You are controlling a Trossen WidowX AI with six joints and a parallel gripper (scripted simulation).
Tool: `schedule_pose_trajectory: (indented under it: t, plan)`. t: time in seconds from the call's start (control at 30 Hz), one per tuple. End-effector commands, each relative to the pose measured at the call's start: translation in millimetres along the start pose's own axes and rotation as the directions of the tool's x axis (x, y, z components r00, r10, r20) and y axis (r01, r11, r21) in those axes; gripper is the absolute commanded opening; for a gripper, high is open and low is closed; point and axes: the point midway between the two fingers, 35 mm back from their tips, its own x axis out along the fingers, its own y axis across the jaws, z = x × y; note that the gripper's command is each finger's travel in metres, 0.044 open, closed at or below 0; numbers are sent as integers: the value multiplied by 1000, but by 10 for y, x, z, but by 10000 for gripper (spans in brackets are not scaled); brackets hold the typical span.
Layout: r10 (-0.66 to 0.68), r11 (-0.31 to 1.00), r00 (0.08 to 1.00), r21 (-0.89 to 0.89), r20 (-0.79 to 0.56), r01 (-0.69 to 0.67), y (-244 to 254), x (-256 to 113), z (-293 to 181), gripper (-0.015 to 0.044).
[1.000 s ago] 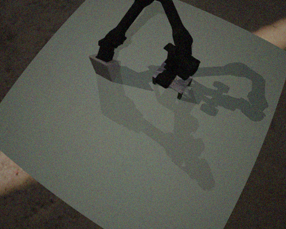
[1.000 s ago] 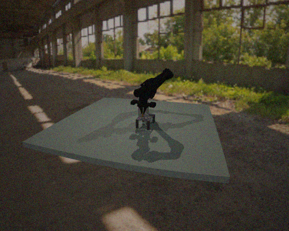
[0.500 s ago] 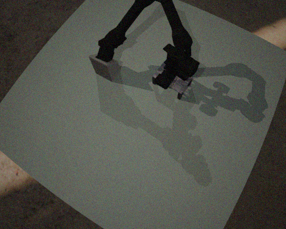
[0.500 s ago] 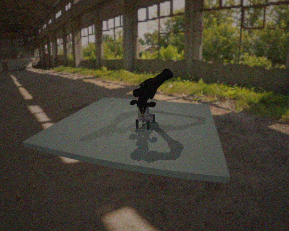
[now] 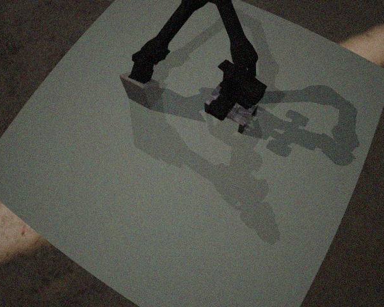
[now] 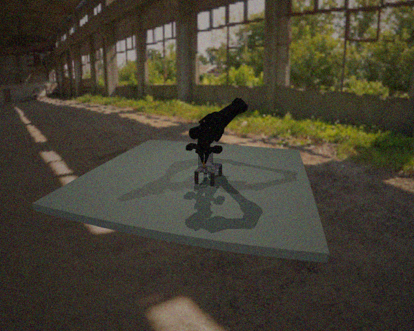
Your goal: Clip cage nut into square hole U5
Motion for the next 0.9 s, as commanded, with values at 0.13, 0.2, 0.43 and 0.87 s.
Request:
schedule_pose_trajectory:
  t: [0.13,0.2,0.43,0.87]
  plan:
    - [5,1000,1000,1,-1,-5,-19,-2,-3,26]
    - [5,1000,1000,1,-1,-5,-23,-2,-3,26]
    - [-1,1000,1000,1,-1,1,-26,-1,-3,26]
    - [-64,998,998,2,-2,64,-7,0,-4,26]
